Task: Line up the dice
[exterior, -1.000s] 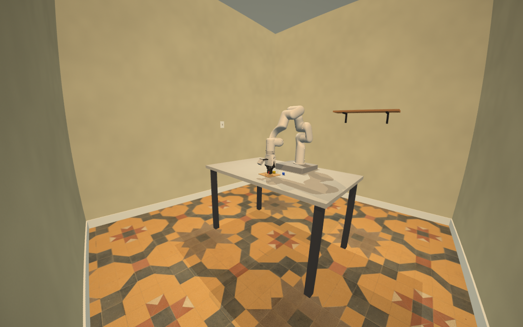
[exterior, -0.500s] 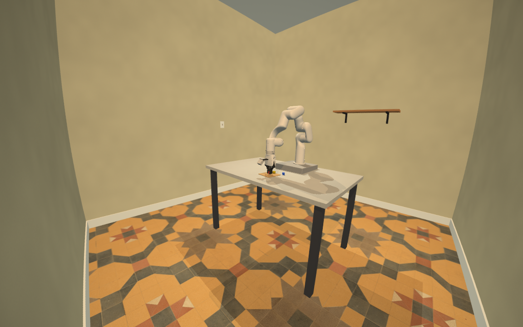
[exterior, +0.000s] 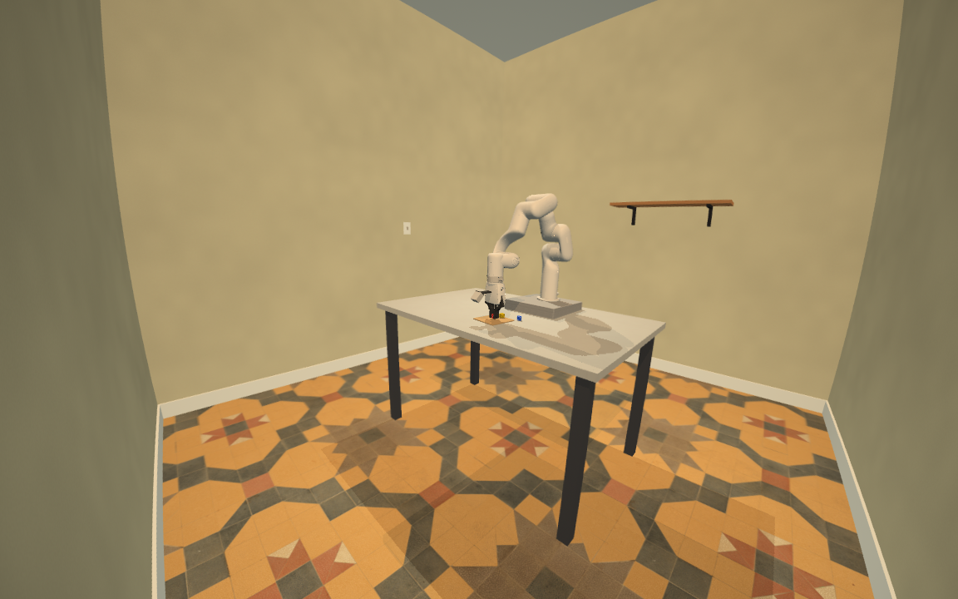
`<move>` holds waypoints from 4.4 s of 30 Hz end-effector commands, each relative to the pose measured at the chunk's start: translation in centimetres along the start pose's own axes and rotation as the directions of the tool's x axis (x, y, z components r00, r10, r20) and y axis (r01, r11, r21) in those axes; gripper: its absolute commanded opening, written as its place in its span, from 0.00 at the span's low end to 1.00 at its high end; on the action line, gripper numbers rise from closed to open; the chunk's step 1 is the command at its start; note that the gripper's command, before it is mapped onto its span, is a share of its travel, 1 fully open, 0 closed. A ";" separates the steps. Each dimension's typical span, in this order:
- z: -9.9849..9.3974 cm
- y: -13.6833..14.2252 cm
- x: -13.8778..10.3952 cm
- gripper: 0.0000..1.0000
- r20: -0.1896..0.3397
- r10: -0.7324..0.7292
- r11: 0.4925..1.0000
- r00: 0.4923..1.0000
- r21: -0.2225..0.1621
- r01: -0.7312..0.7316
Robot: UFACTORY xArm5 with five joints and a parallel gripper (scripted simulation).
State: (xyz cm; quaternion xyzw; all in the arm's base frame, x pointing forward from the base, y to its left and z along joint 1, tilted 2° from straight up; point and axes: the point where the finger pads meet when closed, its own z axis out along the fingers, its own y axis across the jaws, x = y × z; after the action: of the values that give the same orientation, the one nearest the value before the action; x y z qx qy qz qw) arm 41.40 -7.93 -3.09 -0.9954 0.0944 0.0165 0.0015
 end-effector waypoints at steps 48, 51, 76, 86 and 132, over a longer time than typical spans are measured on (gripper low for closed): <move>-0.1 0.0 0.1 0.15 -0.003 0.000 1.000 1.000 0.000 0.000; -0.1 0.0 0.1 0.15 -0.003 0.000 1.000 1.000 0.000 0.000; 0.2 0.0 0.1 0.15 -0.004 0.001 1.000 1.000 0.000 -0.001; 0.3 0.0 0.1 0.15 -0.004 0.001 1.000 1.000 0.000 -0.001; 0.3 0.0 0.1 0.32 -0.004 0.001 1.000 1.000 0.000 -0.001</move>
State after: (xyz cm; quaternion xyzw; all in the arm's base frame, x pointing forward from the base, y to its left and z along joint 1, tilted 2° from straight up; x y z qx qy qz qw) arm 41.38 -7.94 -3.48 -0.9954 0.0948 0.0164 0.0015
